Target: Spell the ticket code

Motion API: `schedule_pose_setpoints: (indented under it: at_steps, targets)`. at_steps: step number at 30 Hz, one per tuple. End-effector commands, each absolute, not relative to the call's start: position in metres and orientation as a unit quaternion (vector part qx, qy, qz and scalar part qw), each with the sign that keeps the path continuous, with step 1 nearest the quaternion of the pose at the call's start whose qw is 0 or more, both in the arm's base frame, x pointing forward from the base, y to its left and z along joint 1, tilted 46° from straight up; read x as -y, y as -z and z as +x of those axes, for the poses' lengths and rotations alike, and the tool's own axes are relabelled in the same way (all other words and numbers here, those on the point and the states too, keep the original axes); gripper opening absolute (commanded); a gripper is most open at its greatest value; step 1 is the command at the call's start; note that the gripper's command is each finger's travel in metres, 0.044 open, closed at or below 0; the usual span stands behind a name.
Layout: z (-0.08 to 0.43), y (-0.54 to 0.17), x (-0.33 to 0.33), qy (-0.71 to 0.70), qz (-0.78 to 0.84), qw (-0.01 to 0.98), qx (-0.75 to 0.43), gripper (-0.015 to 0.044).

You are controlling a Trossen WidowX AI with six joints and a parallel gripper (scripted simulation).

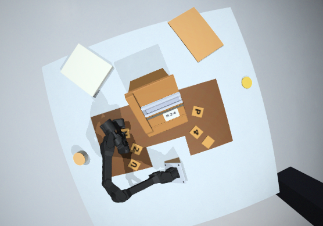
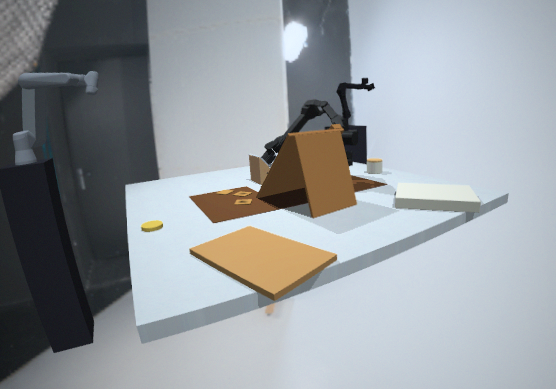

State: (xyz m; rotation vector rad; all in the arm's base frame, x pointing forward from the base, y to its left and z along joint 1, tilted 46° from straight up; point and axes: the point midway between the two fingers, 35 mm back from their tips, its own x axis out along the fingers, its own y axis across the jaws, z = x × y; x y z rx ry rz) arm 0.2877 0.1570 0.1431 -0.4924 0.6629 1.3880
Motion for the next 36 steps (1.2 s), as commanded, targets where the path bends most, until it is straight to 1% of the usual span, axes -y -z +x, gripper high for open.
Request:
schedule_pose_setpoints:
  at_steps: [1,34,35,36]
  targets:
    - [0.288,-0.14,-0.157,-0.619,-0.219,0.692,-0.3,0.034]
    - [0.289,-0.128,-0.171,-0.619,-0.218,0.692,-0.299,0.034]
    - [0.289,-0.128,-0.171,-0.619,-0.218,0.692,-0.299,0.0314]
    - [0.289,-0.128,-0.171,-0.619,-0.218,0.692,-0.299,0.0307]
